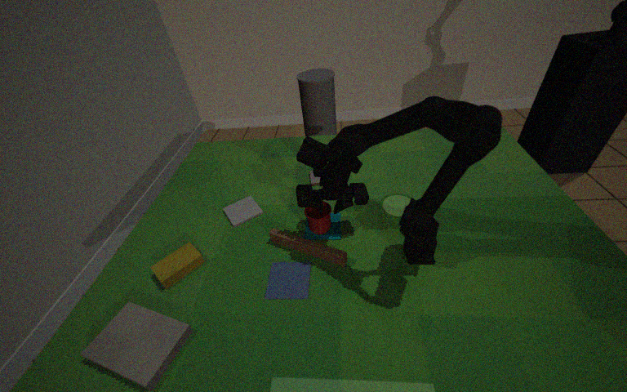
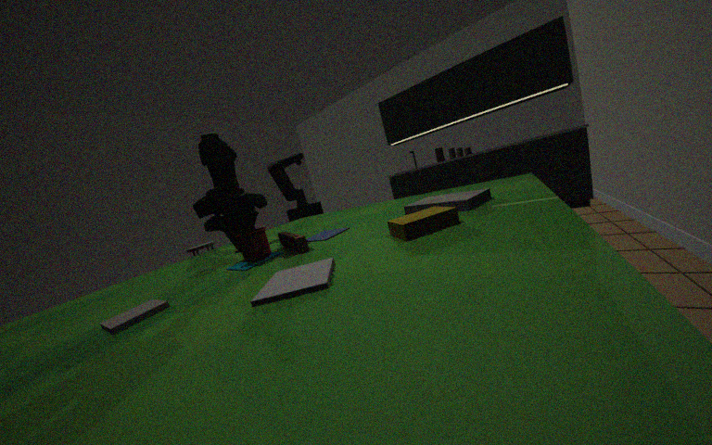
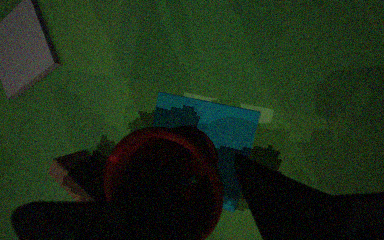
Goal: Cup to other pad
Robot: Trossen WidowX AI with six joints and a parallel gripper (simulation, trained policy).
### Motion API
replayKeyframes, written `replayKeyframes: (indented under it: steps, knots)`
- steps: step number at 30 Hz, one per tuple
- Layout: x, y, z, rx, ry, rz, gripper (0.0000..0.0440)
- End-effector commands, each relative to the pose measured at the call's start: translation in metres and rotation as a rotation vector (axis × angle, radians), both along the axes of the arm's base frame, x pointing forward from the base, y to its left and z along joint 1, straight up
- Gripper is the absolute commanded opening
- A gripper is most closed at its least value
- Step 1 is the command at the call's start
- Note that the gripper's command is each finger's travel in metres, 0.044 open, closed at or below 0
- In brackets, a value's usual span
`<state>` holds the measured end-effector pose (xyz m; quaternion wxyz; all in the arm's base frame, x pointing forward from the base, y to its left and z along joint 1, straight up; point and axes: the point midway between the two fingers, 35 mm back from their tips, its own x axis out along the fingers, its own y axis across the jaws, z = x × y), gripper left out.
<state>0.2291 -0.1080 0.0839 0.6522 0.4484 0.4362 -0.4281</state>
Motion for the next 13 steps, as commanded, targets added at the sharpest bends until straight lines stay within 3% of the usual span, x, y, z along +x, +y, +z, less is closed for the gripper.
replayKeyframes:
  steps: [1, 13]
  knots:
    - [-0.003, 0.001, 0.003, -0.001, -0.02, 0.006, 0.0212]
    - [-0.01, -0.001, 0.025, -0.02, -0.093, -0.007, 0.029]
